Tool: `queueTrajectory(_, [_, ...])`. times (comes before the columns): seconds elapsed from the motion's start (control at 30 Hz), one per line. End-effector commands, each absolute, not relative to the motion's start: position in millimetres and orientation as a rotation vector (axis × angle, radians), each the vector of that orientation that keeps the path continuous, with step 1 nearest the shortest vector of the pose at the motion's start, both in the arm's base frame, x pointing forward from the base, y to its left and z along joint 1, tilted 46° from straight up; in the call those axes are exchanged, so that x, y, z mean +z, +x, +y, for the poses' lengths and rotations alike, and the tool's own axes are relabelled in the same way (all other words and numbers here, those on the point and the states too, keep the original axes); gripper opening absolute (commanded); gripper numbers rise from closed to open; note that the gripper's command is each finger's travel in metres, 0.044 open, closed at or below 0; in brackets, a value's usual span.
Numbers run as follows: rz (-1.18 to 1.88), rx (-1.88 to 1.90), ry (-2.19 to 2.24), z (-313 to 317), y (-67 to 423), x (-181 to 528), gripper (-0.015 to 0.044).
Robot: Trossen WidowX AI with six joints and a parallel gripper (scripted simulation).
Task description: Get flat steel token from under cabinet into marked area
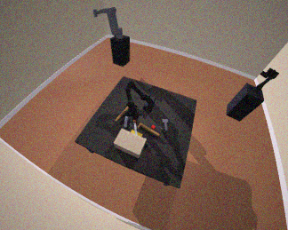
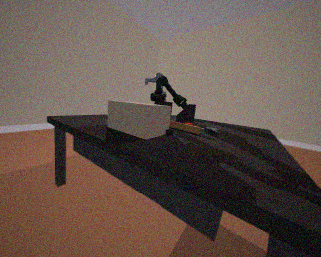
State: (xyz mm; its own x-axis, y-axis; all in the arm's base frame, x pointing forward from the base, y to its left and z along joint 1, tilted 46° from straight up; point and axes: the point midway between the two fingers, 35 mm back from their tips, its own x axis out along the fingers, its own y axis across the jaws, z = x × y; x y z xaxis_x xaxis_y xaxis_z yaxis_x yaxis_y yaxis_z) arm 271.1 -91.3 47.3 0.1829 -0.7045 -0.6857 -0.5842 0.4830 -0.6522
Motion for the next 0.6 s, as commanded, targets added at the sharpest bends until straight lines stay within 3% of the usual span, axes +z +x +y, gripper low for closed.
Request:
queueTrajectory(0.0, [1.487,-0.114,-1.185,-85.4,272.1,41.8,0.0])
queueTrajectory(0.57, [1.487,-0.113,-1.186,-70.7,273.5,27.3,0.0])
